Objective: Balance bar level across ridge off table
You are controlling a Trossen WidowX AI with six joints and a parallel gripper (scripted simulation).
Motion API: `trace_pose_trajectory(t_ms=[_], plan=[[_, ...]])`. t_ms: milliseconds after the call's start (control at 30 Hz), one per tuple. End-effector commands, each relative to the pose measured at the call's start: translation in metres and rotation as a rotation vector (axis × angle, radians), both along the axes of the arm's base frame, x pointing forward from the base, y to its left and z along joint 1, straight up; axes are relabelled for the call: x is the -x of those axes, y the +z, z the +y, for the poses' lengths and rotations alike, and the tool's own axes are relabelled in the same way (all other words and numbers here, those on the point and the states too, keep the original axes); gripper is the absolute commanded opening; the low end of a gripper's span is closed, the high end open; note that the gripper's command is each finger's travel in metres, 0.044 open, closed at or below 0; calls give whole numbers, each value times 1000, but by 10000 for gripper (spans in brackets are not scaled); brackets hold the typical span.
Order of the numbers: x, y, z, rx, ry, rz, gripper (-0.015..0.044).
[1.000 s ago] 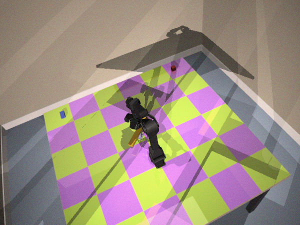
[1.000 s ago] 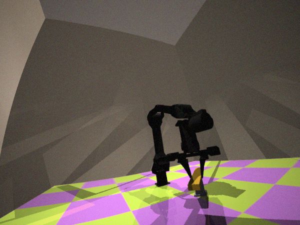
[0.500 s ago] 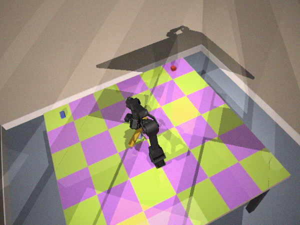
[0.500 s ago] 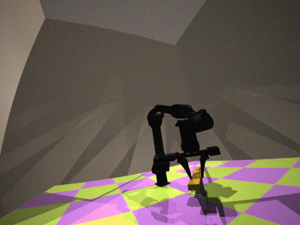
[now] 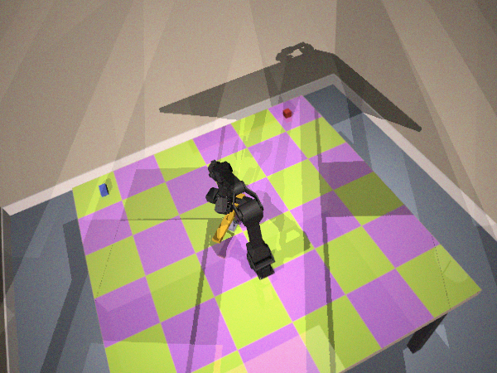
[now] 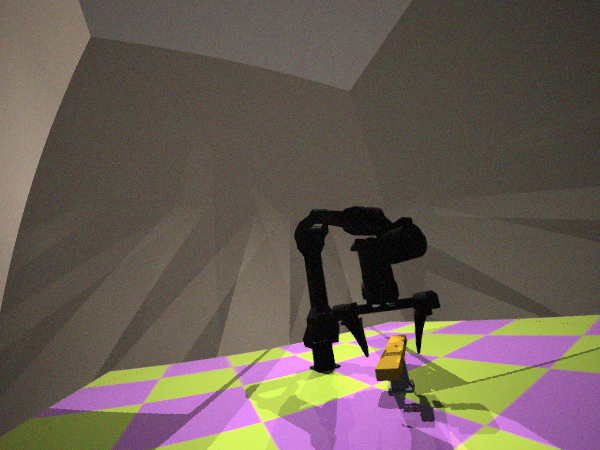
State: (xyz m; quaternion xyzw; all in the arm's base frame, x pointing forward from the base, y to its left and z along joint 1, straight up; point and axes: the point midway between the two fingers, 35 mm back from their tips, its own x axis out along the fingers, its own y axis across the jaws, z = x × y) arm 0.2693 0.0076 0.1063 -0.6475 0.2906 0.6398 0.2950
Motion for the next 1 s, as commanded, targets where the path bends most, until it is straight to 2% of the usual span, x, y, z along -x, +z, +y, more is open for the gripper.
trace_pose_trajectory(t_ms=[0,200,967], plan=[[-5,27,0,0,0,-10,440],[1,94,0,0,0,-10,440],[1,96,0,0,0,-10,440]])
